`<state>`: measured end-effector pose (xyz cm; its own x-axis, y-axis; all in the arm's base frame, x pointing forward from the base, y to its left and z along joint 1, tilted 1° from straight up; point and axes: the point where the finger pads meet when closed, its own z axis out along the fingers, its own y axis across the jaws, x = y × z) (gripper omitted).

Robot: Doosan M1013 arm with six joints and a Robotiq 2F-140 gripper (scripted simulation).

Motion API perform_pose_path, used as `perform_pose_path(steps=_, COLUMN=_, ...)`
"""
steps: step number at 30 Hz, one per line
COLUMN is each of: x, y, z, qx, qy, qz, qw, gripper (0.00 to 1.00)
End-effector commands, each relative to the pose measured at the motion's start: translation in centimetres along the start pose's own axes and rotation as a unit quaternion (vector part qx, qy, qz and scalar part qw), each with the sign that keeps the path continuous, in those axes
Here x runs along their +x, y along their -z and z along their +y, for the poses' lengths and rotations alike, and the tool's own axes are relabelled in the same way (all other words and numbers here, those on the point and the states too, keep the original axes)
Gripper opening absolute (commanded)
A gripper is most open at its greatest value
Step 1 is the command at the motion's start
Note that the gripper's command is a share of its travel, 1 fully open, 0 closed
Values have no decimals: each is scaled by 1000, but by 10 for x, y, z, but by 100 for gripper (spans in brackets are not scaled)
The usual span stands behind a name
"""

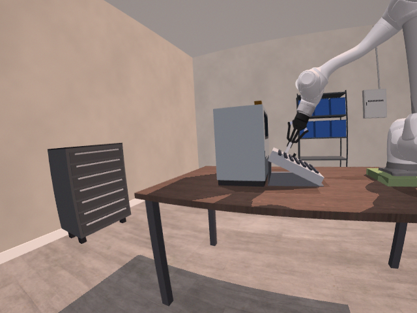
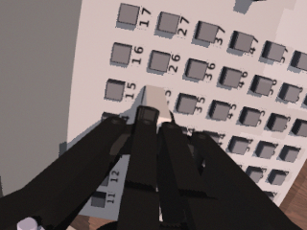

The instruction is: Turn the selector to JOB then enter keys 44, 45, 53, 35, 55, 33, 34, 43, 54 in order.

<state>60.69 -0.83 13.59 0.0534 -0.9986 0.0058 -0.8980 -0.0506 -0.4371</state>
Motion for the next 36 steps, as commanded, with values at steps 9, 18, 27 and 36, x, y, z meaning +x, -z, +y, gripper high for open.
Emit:
perform_pose_path(steps=9, x=0, y=-6, z=0, qx=0, qy=0, qz=0, qw=1000, gripper=0)
perform_pose_path(steps=18, x=0, y=-9, z=0, qx=0, qy=0, qz=0, qw=1000, gripper=0)
perform_pose_path(steps=27, x=0, y=-11, z=0, qx=0, qy=0, qz=0, qw=1000, gripper=0)
perform_pose_path(steps=36, x=0, y=-12, z=0, qx=0, qy=0, qz=0, qw=1000, gripper=0)
